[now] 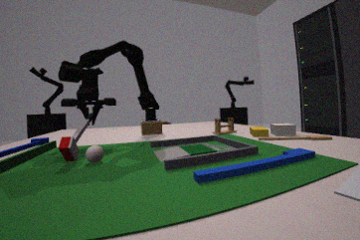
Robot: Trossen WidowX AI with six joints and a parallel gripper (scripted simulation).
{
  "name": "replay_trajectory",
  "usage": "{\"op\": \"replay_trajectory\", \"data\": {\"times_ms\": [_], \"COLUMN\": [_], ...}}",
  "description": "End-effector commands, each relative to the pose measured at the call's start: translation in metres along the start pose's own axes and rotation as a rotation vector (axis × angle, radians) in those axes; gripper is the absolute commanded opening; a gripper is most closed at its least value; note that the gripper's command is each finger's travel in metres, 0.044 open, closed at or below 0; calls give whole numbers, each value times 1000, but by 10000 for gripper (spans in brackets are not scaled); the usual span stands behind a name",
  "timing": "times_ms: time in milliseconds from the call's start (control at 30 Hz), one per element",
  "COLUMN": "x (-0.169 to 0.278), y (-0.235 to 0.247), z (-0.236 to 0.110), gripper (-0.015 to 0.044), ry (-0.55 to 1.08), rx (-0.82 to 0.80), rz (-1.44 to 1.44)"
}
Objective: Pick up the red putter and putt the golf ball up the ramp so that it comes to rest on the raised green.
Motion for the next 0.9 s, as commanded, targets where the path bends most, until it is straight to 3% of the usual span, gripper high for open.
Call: {"op": "replay_trajectory", "data": {"times_ms": [0, 867], "x": [0, 6], "y": [1, -29], "z": [5, 5], "gripper": [0, 0], "ry": [-1, 0], "rx": [0, 2], "rz": [5, 5]}}
Point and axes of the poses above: the point midway between the two fingers, 35 mm back from their tips, its own z axis out along the fingers, its own y axis across the jaws, x = y × z, the point moved 3 cm from there along -z, back along the fingers, and after that the axes turned 11 degrees about -z, right-handed, at the moved point
